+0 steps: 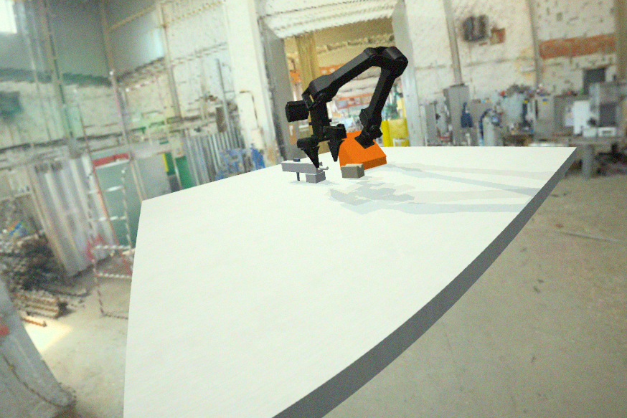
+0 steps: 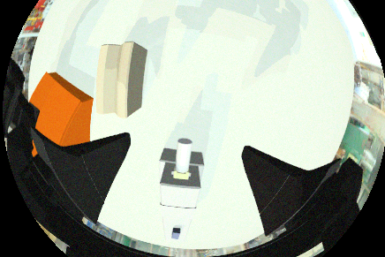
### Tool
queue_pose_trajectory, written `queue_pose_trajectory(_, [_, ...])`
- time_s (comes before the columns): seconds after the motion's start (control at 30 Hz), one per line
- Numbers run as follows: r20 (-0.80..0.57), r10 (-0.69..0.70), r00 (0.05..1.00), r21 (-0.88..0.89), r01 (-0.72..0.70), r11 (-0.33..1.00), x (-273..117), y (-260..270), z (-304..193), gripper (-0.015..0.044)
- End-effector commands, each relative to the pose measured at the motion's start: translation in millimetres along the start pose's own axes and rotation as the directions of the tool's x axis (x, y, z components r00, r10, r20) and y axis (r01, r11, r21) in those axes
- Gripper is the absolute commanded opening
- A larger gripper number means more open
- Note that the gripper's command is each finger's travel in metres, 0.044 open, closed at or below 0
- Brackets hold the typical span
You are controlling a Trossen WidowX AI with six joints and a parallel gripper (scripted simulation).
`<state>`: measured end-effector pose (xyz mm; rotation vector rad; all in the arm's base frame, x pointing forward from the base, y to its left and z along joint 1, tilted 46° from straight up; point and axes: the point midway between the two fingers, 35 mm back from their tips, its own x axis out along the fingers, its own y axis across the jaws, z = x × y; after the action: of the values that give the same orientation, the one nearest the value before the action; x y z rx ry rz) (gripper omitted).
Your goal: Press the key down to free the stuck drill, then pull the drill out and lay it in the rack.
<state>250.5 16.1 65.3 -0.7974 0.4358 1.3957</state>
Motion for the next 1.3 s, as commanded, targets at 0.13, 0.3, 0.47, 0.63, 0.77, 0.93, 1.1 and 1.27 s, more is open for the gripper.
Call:
queue_pose_trajectory(0.13, [0.004,0.002,1.000,0.008,-0.002,1.000,13,1,-3,0.0440])
queue_pose_trajectory(0.3, [0.004,0.002,1.000,0.008,-0.002,1.000,21,1,-6,0.0440])
queue_pose_trajectory(0.47, [0.005,0.001,1.000,0.008,-0.001,1.000,29,1,-8,0.0440])
queue_pose_trajectory(0.63, [0.005,0.001,1.000,0.008,-0.001,1.000,37,1,-9,0.0440])
queue_pose_trajectory(0.77, [0.006,0.001,1.000,0.008,-0.001,1.000,43,1,-11,0.0440])
queue_pose_trajectory(0.93, [0.007,0.001,1.000,0.008,-0.001,1.000,47,2,-11,0.0440])
queue_pose_trajectory(1.1, [0.002,0.000,1.000,-0.001,0.000,1.000,44,0,-11,0.0309])
queue_pose_trajectory(1.27, [0.002,0.000,1.000,-0.001,0.000,1.000,44,0,-11,0.0177])
